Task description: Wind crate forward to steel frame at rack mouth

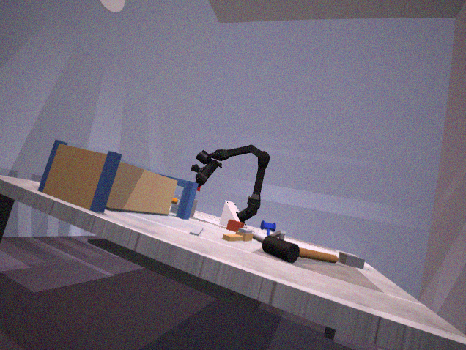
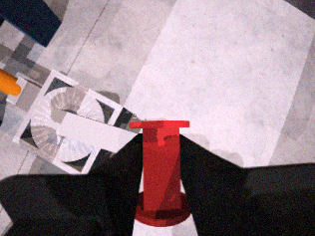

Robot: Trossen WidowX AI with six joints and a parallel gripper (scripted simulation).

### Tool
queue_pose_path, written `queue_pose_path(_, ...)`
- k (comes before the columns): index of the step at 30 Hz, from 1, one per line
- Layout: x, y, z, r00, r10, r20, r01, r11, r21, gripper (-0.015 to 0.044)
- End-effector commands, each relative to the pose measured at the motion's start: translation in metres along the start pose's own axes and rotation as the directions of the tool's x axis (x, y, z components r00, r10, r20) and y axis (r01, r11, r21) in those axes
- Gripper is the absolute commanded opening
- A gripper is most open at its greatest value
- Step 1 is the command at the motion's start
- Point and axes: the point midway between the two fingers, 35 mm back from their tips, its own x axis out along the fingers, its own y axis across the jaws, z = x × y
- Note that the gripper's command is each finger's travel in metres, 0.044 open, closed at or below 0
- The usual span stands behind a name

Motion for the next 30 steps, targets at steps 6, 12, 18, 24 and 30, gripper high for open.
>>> queue_pose_path(6, 0.012, -0.003, 0.02, 1.0, -0.006, 0.008, 0.006, 1.0, -0.011, 0.0)
queue_pose_path(12, 0.015, -0.003, 0.027, 1.0, -0.006, 0.008, 0.006, 1.0, -0.011, 0.0)
queue_pose_path(18, 0.018, -0.002, 0.035, 1.0, -0.006, 0.009, 0.006, 1.0, -0.011, 0.0)
queue_pose_path(24, 0.022, -0.001, 0.042, 1.0, -0.006, 0.01, 0.006, 1.0, -0.011, 0.0)
queue_pose_path(30, 0.025, 0.002, 0.05, 1.0, -0.005, 0.01, 0.005, 1.0, -0.012, 0.0)
